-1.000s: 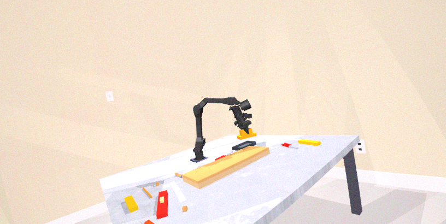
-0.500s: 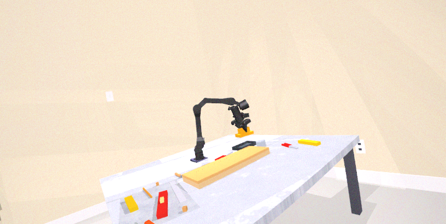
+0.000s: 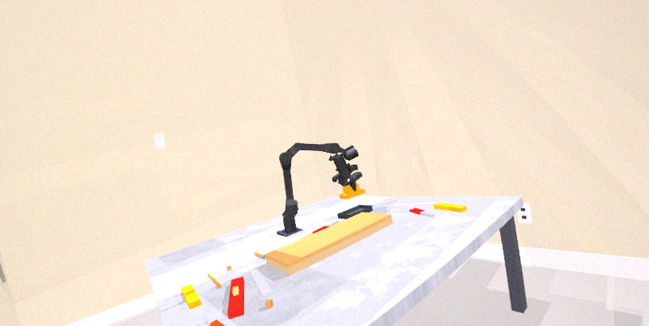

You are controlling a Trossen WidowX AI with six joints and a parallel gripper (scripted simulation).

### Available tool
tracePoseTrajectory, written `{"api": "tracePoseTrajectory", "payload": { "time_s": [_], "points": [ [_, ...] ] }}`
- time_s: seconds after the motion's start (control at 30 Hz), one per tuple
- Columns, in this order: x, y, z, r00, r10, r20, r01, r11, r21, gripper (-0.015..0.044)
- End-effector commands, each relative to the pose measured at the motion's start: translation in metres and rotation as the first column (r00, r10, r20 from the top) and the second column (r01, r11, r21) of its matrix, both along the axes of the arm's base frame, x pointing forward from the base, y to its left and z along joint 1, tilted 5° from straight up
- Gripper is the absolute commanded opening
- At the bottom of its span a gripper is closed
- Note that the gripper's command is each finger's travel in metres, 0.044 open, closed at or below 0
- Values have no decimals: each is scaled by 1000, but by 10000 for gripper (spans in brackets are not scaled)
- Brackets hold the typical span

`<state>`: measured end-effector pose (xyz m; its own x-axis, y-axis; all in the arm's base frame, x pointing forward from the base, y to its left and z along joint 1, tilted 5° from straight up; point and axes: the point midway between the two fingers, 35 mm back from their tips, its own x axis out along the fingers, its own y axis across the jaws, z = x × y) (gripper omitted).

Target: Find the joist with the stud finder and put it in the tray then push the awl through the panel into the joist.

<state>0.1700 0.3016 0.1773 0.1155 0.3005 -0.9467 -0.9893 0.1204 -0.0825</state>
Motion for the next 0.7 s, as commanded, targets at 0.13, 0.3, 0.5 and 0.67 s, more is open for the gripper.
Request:
{"api": "tracePoseTrajectory", "payload": {
  "time_s": [0.13, 0.3, 0.5, 0.67],
  "points": [
    [1, 2, -7, 1000, -1, 8, 0, 1000, 10, 0],
    [2, 3, -14, 1000, -1, 8, 0, 1000, 10, 0],
    [4, 4, -24, 1000, -1, 8, 0, 1000, 10, 0],
    [4, 5, -31, 1000, -1, 8, 0, 1000, 10, 0]
  ]
}}
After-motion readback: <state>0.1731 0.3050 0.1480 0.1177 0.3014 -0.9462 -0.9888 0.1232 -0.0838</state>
